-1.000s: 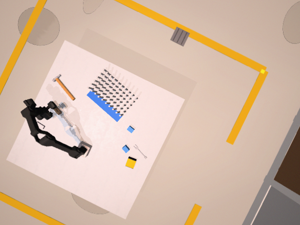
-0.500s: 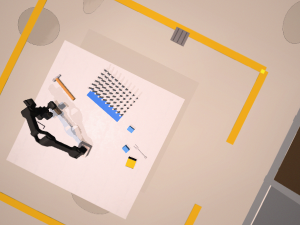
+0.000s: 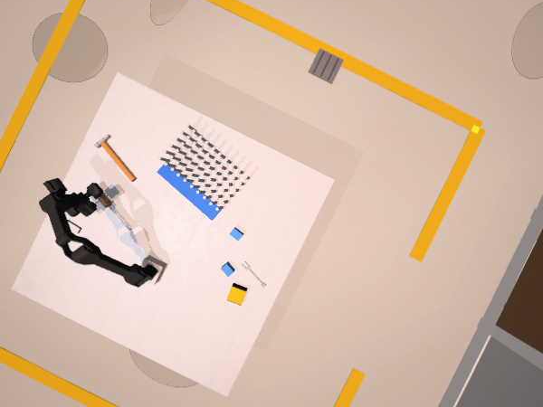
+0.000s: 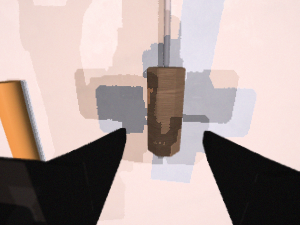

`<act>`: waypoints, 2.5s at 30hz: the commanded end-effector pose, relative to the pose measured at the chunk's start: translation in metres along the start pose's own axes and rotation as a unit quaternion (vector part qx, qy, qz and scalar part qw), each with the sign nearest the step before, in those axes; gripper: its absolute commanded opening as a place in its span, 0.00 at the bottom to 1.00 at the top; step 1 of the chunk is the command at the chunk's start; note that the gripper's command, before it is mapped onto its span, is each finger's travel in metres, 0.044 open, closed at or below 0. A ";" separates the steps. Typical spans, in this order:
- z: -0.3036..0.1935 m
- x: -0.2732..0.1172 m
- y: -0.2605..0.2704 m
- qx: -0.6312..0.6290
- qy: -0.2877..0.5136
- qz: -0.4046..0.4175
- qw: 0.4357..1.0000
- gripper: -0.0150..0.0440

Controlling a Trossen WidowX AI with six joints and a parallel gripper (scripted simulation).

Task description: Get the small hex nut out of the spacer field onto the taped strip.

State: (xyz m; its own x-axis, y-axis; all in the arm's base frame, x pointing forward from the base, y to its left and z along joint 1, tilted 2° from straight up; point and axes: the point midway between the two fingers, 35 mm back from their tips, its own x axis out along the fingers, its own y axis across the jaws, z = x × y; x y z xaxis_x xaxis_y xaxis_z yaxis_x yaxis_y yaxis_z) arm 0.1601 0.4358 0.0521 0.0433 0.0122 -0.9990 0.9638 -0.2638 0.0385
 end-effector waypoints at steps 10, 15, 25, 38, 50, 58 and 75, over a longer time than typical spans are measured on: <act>-0.001 0.022 -0.001 -0.002 0.000 -0.002 1.000 0.73; -0.001 0.030 -0.001 -0.002 0.000 -0.002 1.000 0.73; 0.000 0.046 -0.001 -0.002 0.000 -0.002 1.000 0.73; 0.001 0.063 -0.002 -0.002 0.000 -0.002 1.000 0.68; 0.001 0.058 -0.002 -0.002 0.000 -0.002 1.000 0.38; 0.001 0.004 -0.001 -0.001 -0.001 -0.001 1.000 0.25; 0.001 0.005 -0.001 -0.177 0.000 -0.001 0.984 0.25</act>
State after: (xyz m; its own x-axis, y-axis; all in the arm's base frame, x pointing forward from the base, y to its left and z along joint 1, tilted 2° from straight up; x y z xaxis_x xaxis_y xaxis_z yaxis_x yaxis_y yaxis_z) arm 0.1589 0.4349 0.0468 0.0400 0.0103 -0.9991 0.9991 -0.0158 0.0399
